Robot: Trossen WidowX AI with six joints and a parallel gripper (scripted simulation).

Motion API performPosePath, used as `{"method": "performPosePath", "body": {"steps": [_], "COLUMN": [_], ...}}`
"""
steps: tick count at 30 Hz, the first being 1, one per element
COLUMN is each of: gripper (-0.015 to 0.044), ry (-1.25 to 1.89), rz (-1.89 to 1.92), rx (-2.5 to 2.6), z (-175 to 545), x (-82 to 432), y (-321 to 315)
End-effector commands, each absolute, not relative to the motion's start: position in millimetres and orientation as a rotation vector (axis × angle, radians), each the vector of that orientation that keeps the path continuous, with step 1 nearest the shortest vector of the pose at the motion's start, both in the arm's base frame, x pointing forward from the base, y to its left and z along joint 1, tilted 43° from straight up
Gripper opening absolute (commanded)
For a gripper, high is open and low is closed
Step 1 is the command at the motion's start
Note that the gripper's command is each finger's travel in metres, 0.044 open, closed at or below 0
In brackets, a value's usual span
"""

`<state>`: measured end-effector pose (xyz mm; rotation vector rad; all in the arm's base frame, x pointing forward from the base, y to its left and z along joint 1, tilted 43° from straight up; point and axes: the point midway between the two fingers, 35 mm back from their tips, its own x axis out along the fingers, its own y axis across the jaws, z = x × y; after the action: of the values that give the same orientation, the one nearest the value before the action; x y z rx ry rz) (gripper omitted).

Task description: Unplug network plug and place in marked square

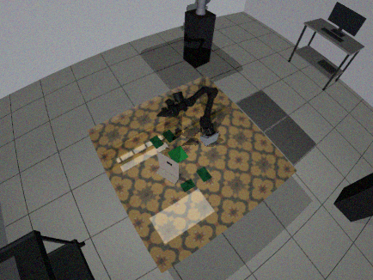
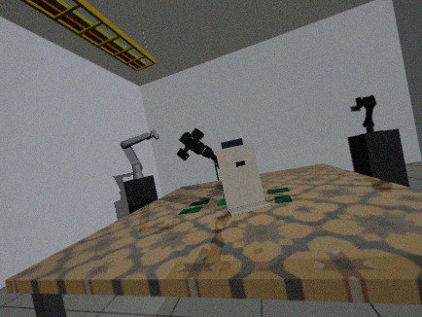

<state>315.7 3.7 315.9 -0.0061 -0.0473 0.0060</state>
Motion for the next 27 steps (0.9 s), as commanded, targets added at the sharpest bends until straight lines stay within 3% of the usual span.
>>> {"method": "performPosePath", "body": {"steps": [1,9,27], "gripper": [0.0374,0.0164,0.0156], "ry": [-0.044,0.136,0.598], "rz": [0.008,0.101,0.163], "rx": [-0.001,0.224,0.830], "z": [314.3,237.5,80.1], "x": [316.2,330.3,293.4], "y": [3.9,13.0,35.1]}}
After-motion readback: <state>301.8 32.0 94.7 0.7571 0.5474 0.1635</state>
